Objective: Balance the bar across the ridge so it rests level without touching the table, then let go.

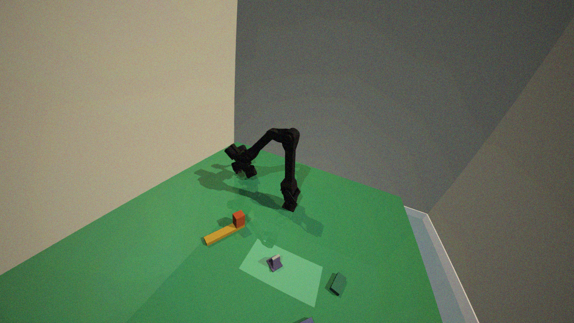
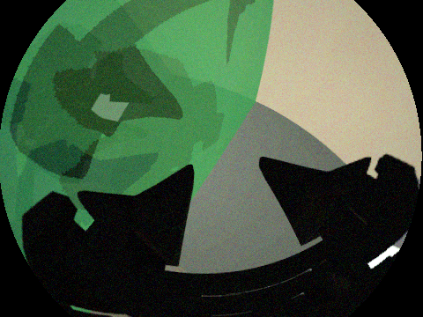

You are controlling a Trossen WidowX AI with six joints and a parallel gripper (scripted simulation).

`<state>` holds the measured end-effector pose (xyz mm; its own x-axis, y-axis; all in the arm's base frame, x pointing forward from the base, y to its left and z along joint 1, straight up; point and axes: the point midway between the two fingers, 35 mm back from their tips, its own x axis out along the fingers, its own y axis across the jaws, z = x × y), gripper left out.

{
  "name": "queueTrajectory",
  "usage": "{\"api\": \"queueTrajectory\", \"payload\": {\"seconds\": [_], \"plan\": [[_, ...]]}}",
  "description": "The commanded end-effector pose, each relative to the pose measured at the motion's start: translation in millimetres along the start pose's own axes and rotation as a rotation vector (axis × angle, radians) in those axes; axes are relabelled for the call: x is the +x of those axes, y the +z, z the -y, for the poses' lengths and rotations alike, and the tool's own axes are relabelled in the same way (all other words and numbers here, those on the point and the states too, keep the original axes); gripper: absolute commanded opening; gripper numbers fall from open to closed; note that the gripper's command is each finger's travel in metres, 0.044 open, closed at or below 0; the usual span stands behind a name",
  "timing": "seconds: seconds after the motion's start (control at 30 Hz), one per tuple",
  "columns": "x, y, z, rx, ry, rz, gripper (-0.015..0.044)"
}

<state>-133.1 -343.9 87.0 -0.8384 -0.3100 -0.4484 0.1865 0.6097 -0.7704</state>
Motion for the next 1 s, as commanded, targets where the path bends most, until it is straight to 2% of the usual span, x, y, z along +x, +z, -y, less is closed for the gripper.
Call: {"api": "queueTrajectory", "payload": {"seconds": [0.0, 0.5, 0.97], "plan": [[-15.9, 21.2, 6.2, 0.016, 0.005, 0.087, 0.0315], [-99.0, 91.8, 8.1, 0.011, 0.082, 0.395, 0.0315], [-194.5, 129.7, -10.7, 0.003, 0.26, 0.623, 0.0315]]}}
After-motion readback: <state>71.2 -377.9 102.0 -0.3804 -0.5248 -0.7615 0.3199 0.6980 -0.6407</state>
